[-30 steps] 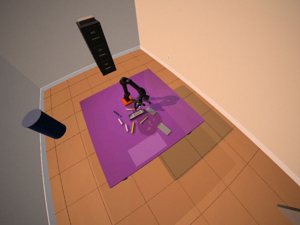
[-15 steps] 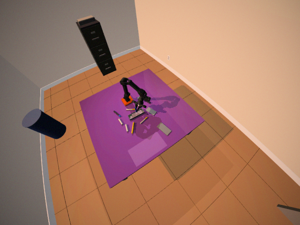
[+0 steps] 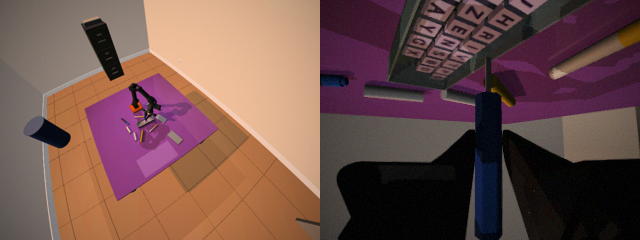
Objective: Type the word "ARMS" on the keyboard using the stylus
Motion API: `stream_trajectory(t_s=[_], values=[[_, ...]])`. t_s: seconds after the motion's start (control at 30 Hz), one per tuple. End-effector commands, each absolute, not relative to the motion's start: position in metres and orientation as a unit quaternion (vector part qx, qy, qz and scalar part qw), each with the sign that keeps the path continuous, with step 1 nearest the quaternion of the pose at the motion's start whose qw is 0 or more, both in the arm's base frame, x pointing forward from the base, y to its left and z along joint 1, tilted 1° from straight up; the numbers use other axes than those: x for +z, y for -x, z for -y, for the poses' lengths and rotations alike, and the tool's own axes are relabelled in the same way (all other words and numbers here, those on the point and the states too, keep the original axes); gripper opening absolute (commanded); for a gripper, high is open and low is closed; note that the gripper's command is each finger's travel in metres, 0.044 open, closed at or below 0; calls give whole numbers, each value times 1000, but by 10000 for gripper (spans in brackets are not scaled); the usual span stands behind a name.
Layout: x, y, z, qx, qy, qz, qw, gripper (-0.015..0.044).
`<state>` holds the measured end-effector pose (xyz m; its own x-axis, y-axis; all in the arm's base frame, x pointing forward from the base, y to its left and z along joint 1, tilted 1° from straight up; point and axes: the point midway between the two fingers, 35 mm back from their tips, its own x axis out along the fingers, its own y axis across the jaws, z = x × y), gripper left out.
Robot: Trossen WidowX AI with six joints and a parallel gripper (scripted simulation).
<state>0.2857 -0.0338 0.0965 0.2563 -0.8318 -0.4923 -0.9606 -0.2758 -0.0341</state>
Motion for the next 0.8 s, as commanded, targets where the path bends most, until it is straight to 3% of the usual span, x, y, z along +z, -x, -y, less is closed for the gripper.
stream_trajectory(t_s=[0.0, 0.77], values=[[93, -286, 35, 193, 776, -578, 162, 79], [84, -286, 35, 193, 776, -578, 162, 81]])
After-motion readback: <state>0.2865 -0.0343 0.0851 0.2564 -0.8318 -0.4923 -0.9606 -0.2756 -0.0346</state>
